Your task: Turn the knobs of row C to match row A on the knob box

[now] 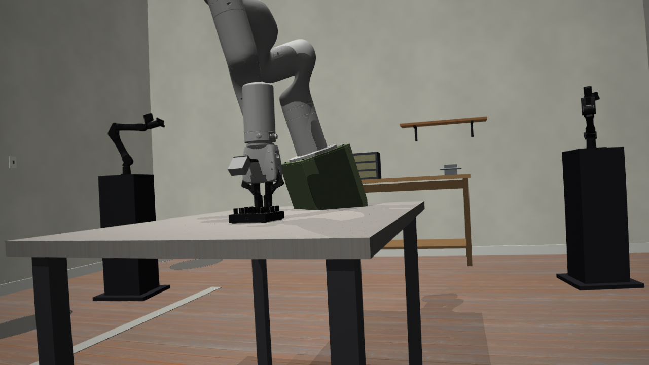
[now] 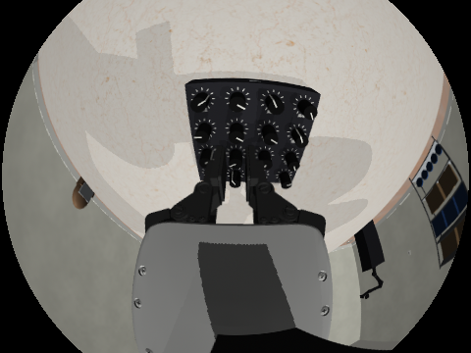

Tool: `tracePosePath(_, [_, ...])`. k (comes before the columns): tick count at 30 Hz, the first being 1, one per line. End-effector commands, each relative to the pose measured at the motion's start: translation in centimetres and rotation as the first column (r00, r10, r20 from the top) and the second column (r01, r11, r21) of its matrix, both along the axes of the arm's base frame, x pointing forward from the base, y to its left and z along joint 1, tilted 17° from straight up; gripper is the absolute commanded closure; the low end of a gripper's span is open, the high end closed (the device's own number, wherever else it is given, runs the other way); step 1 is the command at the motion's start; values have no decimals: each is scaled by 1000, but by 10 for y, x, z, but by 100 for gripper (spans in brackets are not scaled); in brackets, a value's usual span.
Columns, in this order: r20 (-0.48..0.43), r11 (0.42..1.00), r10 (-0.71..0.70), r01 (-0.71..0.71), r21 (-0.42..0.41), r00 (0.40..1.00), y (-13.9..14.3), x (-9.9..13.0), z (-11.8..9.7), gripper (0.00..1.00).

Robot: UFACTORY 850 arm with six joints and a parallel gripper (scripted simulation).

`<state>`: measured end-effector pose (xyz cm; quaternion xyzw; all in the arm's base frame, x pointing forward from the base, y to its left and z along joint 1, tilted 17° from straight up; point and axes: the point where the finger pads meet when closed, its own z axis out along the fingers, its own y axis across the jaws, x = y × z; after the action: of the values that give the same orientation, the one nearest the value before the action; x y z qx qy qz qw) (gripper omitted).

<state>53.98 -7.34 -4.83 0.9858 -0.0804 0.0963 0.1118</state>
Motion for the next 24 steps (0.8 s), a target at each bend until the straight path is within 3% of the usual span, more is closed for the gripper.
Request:
tracePosePath(1, [1,1000,0,0,0,1000,0,1,1,81])
tracePosePath(20, [1,1000,0,0,0,1000,0,1,1,81])
tracePosePath(21, [1,1000,0,0,0,1000,0,1,1,92])
tracePosePath(24, [1,1000,0,0,0,1000,0,1,1,92])
